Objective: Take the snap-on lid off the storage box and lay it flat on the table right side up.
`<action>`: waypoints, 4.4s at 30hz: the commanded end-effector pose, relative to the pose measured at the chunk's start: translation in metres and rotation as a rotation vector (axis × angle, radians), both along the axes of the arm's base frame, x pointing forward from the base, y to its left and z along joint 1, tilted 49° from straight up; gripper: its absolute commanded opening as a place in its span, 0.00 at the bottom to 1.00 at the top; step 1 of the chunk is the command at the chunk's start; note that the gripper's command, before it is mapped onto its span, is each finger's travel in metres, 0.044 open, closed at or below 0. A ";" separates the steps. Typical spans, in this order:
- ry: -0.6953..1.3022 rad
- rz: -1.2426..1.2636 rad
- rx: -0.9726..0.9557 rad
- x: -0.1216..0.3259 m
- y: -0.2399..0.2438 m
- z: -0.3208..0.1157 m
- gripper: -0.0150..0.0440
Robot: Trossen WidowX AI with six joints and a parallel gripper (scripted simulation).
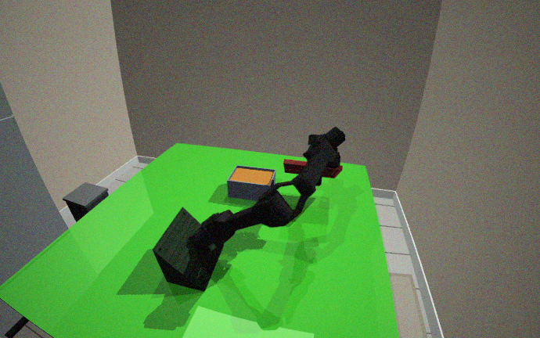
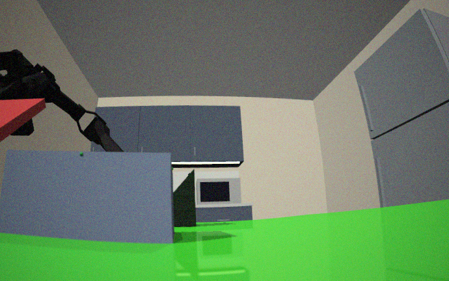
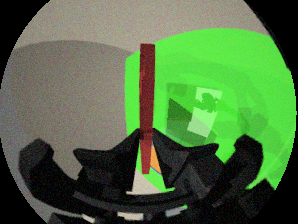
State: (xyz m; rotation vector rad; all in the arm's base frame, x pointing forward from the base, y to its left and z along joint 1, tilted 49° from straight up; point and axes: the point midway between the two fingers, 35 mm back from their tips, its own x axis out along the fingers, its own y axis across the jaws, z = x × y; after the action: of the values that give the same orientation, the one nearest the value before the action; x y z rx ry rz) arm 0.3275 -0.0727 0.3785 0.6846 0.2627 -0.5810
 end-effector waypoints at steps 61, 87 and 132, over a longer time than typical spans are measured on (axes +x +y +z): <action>-0.021 0.016 -0.004 0.002 -0.034 -0.028 0.25; -0.021 0.016 -0.006 0.004 -0.050 -0.041 0.25; -0.022 0.016 -0.009 0.007 -0.076 -0.064 0.25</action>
State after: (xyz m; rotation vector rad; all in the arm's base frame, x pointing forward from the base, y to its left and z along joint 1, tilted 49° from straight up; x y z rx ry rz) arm 0.3345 -0.1452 0.3205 0.6771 0.2372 -0.5500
